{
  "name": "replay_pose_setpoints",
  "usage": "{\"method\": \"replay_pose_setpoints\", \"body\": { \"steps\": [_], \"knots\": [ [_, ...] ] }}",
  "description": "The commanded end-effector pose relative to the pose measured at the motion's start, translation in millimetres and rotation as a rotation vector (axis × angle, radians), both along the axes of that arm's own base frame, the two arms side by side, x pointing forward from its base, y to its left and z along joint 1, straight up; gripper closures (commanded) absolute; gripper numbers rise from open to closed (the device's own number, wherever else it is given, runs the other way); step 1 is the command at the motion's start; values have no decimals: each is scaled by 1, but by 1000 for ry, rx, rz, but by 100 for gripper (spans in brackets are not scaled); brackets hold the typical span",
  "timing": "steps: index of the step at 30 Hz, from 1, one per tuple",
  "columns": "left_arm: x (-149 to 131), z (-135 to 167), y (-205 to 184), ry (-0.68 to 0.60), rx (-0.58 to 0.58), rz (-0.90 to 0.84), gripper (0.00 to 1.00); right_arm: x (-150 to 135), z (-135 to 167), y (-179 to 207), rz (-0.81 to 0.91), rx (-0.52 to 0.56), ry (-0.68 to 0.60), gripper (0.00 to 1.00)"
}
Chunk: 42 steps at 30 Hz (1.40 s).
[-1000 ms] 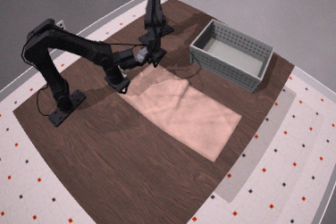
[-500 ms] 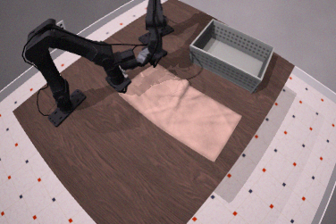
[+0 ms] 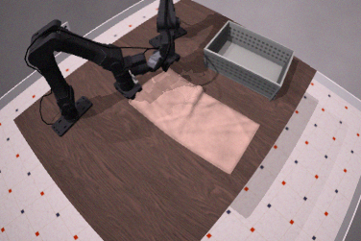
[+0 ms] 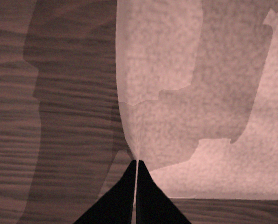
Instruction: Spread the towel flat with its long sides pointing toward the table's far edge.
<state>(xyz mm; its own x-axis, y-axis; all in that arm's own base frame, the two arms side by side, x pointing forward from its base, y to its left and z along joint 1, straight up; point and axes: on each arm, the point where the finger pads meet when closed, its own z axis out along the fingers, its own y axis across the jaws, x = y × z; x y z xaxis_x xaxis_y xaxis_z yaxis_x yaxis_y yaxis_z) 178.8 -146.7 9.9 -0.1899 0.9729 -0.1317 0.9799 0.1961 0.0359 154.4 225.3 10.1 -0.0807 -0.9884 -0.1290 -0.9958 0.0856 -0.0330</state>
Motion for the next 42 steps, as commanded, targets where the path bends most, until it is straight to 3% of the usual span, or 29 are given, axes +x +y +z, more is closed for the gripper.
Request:
{"method": "replay_pose_setpoints", "body": {
  "steps": [1, 2, 3, 5, 6, 29, 30, 32, 33, 37, 42],
  "knots": [
    [2, 4, -12, 2, -23, -18, 100, -2, -3, 12, 2, 24, 5, 100],
    [2, 2, -12, -3, -26, -22, 100, -2, -3, 12, 2, 24, 5, 100],
    [-1, 22, -14, -11, -39, -16, 100, -2, 3, 22, 2, 38, 1, 100],
    [-1, 22, -14, -11, -39, -16, 100, -2, 3, 22, 2, 38, 1, 100],
    [-3, 42, -14, -7, -40, -16, 100, -5, 33, 23, 2, 47, 1, 100],
    [2, 43, -18, -27, -56, -17, 100, -3, 25, 26, 2, 39, 6, 100],
    [-12, 23, 10, 3, -29, -8, 100, -6, 24, 6, -15, 34, 8, 100],
    [-12, 23, 10, 3, -29, -8, 100, -8, 24, 3, -15, 20, 18, 100],
    [-3, 38, 7, -13, -42, -2, 100, 1, 39, 13, -9, 52, -4, 100],
    [-2, 38, 6, -15, -44, -2, 100, -2, 32, 5, -15, 26, 2, 100],
    [6, 54, 10, -22, -55, 22, 100, 11, 55, 12, -26, 67, -10, 100]
  ]
}}
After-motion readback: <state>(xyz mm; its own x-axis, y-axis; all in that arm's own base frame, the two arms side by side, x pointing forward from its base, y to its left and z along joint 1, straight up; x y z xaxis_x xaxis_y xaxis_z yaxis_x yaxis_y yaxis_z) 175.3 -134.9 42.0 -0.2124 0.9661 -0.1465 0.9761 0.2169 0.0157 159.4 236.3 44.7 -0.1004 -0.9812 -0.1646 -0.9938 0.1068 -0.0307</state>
